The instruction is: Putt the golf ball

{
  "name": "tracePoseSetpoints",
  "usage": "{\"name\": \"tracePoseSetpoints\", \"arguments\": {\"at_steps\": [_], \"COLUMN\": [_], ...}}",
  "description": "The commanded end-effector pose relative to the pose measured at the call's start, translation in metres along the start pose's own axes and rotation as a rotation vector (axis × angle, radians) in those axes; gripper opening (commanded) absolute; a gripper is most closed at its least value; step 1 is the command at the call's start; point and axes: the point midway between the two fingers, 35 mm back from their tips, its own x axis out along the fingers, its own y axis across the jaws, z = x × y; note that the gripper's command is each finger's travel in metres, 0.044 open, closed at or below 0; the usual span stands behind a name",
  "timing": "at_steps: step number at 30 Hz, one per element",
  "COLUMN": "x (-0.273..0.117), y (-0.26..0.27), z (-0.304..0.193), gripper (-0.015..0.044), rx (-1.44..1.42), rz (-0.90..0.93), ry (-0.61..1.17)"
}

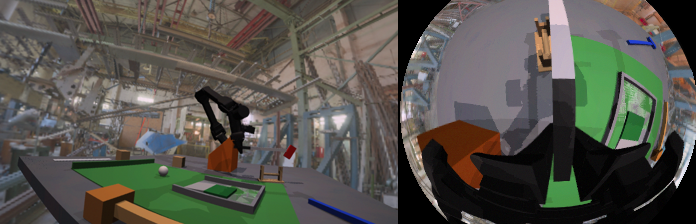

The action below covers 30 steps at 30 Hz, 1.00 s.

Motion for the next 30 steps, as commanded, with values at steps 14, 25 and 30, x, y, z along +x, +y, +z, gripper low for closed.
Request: {"name": "tracePoseSetpoints", "arguments": {"at_steps": [14, 25, 30], "x": [-0.043, -0.065, -0.075], "y": [-0.022, -0.015, -0.004], "z": [-0.1, -0.175, -0.208], "gripper": [0.0, 0.0, 0.0], "rx": [0.581, 0.998, 1.188], "rz": [-0.072, -0.126, -0.154], "ry": [0.014, 0.05, 0.072]}}
